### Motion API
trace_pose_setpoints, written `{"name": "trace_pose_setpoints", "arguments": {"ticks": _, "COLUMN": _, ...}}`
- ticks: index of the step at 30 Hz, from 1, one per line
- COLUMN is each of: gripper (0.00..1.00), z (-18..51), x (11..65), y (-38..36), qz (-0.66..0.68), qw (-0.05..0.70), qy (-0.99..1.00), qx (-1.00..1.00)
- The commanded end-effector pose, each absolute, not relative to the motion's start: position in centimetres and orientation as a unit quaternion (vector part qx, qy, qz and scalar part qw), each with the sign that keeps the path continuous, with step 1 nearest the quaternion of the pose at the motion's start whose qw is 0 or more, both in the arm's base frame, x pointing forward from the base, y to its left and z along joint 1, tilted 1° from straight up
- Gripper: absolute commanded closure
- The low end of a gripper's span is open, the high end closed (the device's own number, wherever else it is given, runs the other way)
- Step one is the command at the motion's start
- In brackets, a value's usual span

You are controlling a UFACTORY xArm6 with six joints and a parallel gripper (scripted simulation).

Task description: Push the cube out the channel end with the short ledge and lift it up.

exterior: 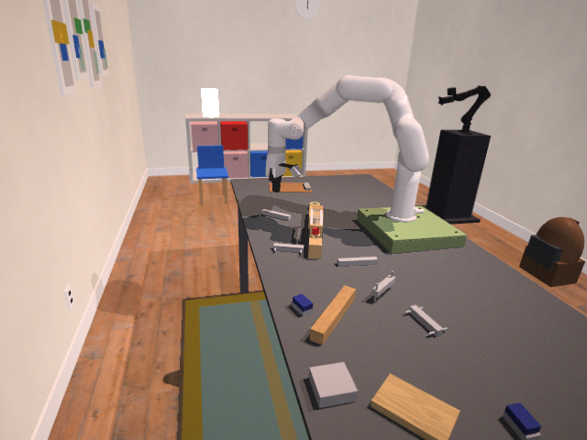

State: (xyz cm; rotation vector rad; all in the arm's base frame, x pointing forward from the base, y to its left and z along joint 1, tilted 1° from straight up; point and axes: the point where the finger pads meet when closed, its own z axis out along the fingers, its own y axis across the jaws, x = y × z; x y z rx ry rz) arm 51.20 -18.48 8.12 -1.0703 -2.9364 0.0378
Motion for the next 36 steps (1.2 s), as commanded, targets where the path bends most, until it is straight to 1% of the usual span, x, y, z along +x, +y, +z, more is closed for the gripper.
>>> {"name": "trace_pose_setpoints", "arguments": {"ticks": 1, "gripper": 1.0, "z": 8.06, "x": 51.07, "y": -18.27, "qz": 0.008, "qw": 0.006, "qy": -0.941, "qx": -0.339}}
{"name": "trace_pose_setpoints", "arguments": {"ticks": 21, "gripper": 1.0, "z": 8.06, "x": 51.07, "y": -18.27, "qz": 0.008, "qw": 0.006, "qy": -0.941, "qx": -0.339}}
{"name": "trace_pose_setpoints", "arguments": {"ticks": 22, "gripper": 0.62, "z": 8.06, "x": 51.07, "y": -18.27, "qz": 0.008, "qw": 0.006, "qy": -0.941, "qx": -0.339}}
{"name": "trace_pose_setpoints", "arguments": {"ticks": 36, "gripper": 0.62, "z": 8.06, "x": 51.07, "y": -18.27, "qz": 0.008, "qw": 0.006, "qy": -0.941, "qx": -0.339}}
